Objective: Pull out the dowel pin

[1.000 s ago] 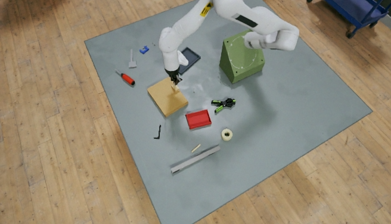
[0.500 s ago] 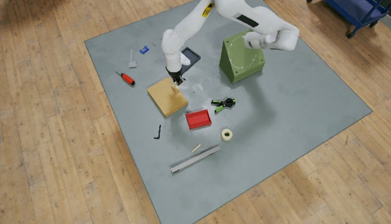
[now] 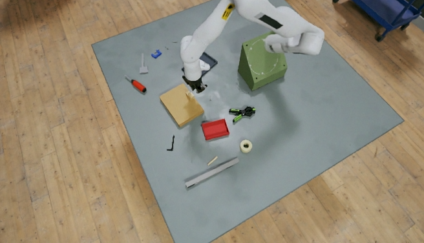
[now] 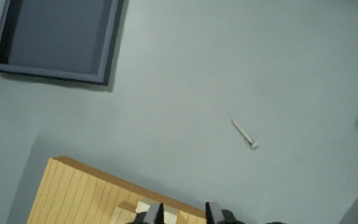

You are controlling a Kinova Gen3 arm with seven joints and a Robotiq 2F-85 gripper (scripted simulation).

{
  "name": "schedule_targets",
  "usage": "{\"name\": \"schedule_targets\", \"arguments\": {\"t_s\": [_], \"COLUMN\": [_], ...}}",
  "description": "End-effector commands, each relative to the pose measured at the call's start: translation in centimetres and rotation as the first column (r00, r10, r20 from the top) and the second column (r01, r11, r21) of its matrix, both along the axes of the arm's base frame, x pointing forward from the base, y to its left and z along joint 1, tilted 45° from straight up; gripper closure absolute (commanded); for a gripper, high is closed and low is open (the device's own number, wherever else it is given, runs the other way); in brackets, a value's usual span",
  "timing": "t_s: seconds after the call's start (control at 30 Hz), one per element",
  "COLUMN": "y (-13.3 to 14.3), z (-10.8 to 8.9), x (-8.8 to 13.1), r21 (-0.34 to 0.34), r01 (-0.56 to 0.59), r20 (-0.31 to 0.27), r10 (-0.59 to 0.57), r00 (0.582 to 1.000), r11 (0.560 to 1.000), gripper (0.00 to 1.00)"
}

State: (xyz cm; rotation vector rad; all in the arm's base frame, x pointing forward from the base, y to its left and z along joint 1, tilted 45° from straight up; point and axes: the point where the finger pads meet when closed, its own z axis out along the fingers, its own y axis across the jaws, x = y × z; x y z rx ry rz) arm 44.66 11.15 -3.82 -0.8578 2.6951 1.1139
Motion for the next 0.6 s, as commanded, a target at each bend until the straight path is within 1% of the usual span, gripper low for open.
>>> {"name": "schedule_targets", "arguments": {"t_s": [0.0, 0.03, 0.17, 0.27, 0.4, 0.53, 0.57], "y": [0.3, 0.3, 0.9, 1.3, 1.9, 2.5, 2.5], "z": [0.2, 0.2, 0.5, 0.7, 1.0, 1.4, 1.4], "x": [-0.6, -0.6, -1.3, -1.9, -2.7, -3.5, -3.5], "r21": [0.0, 0.0, -0.003, -0.008, -0.02, -0.038, -0.038], "r01": [-0.059, -0.059, -0.138, -0.201, -0.288, -0.376, -0.376], "r20": [0.053, 0.053, 0.117, 0.169, 0.242, 0.317, 0.317], "r10": [0.059, 0.059, 0.137, 0.199, 0.284, 0.368, 0.368], "r00": [0.997, 0.997, 0.984, 0.965, 0.928, 0.874, 0.874], "r11": [0.998, 0.998, 0.99, 0.98, 0.958, 0.926, 0.926], "gripper": [0.66, 0.66, 0.66, 0.66, 0.66, 0.66, 0.66]}}
